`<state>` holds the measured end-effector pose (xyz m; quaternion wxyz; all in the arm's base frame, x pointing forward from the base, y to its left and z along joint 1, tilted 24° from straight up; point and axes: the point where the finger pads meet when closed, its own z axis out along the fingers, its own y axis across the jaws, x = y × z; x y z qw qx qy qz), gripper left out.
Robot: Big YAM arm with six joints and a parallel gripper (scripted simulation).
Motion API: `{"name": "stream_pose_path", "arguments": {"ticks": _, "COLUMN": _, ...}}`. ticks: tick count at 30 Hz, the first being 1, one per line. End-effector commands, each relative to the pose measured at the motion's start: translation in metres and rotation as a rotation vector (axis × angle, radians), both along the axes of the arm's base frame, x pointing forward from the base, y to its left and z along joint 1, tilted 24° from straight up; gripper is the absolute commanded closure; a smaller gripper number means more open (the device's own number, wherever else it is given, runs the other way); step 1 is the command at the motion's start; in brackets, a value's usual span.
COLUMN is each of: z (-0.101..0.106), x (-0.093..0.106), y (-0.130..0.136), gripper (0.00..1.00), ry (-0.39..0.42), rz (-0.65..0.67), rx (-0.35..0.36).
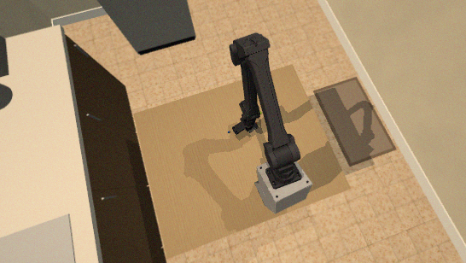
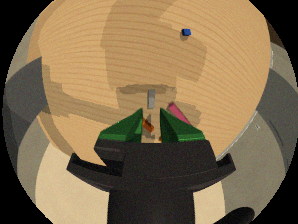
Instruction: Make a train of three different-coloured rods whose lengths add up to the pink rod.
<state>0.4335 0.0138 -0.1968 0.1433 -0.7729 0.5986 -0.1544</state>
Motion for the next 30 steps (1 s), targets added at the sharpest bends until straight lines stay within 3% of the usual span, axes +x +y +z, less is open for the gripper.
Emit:
{"name": "stream_pose_path", "arguments": {"ticks": 1, "z": -0.005, "x": -0.005, "y": -0.003, "gripper": 0.77, "ry": 0.003, "rz": 0.002, "rx": -0.003}}
{"name": "stream_pose_path", "arguments": {"ticks": 2, "z": -0.005, "x": 0.002, "y": -0.003, "gripper": 0.77, "ry": -0.008, "rz": 0.002, "rx": -0.002}}
{"name": "stream_pose_path", "arguments": {"ticks": 11, "z": -0.017, "x": 0.008, "y": -0.002, "gripper": 0.77, "ry": -0.008, "rz": 0.002, "rx": -0.002}}
{"name": "stream_pose_path", "arguments": {"ticks": 18, "z": -0.016, "x": 0.009, "y": -0.002, "gripper": 0.77, "ry": -0.014, "rz": 0.002, "rx": -0.002}}
{"name": "stream_pose_path", "arguments": {"ticks": 24, "z": -0.027, "x": 0.005, "y": -0.002, "gripper": 0.77, "ry": 0.003, "rz": 0.002, "rx": -0.002}}
{"name": "stream_pose_path", "arguments": {"ticks": 30, "z": -0.021, "x": 0.015, "y": -0.002, "gripper": 0.77, "ry": -0.017, "rz": 0.002, "rx": -0.002}}
